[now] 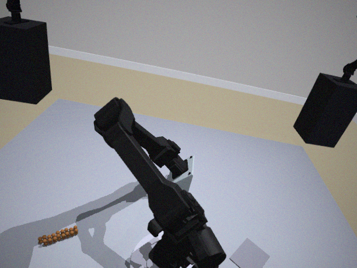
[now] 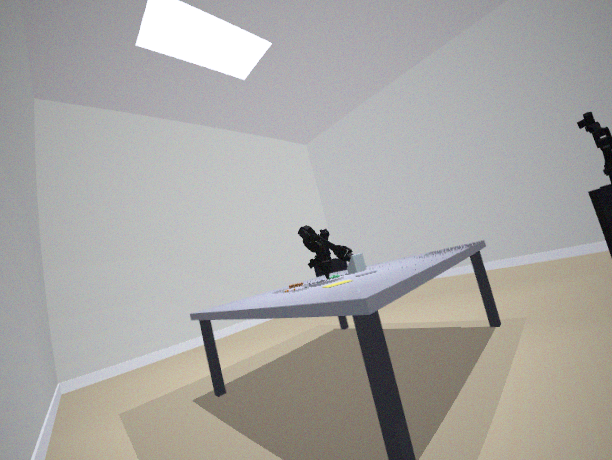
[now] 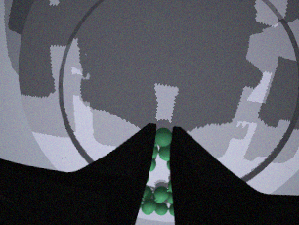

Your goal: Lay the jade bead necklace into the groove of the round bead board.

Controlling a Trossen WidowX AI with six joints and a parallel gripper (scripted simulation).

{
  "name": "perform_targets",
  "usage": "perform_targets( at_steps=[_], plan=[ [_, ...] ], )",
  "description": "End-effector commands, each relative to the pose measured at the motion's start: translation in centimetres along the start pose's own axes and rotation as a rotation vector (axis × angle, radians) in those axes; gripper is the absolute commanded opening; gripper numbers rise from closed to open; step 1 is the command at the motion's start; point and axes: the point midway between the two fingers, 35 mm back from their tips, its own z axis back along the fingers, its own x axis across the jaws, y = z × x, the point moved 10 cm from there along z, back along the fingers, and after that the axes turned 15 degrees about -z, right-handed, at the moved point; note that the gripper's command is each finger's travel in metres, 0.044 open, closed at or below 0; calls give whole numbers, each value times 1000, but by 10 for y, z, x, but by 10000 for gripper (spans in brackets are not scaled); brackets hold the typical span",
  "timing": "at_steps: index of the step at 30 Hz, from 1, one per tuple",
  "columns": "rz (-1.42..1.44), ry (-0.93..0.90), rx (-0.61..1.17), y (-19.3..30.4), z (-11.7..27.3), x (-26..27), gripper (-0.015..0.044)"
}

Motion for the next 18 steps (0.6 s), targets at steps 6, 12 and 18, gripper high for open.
perform_targets(
  at_steps=[6, 12, 18],
  plan=[
    [2, -1, -2, 0, 2, 0, 0],
    [7, -1, -5, 1, 6, 0, 0],
    [7, -2, -5, -7, 7, 12, 0]
  ],
)
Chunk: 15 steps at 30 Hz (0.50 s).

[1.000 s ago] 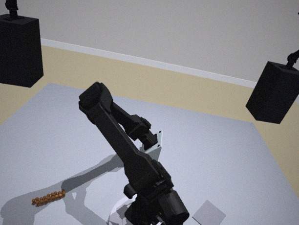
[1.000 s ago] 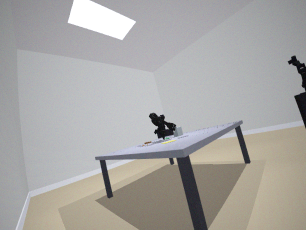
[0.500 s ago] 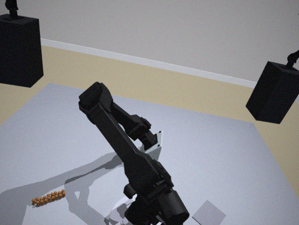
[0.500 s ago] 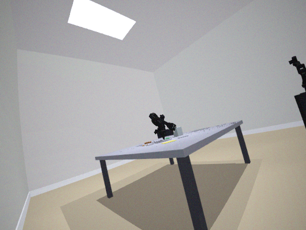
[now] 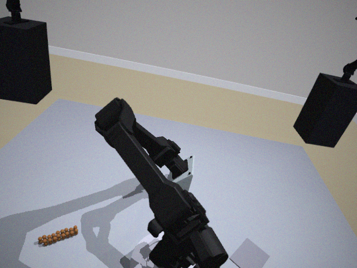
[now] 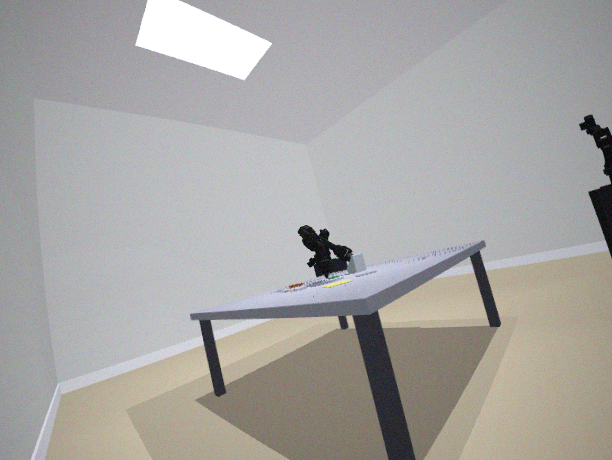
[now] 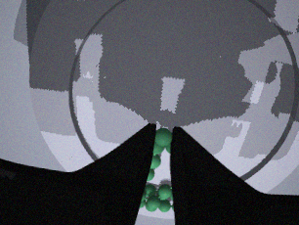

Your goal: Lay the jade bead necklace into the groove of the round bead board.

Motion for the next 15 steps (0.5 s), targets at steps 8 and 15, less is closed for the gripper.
perform_targets(
  at_steps=[8, 15],
  plan=[
    [-1, -4, -2, -21, 2, 28, 0],
    [-2, -4, -3, -35, 1, 45, 0]
  ],
)
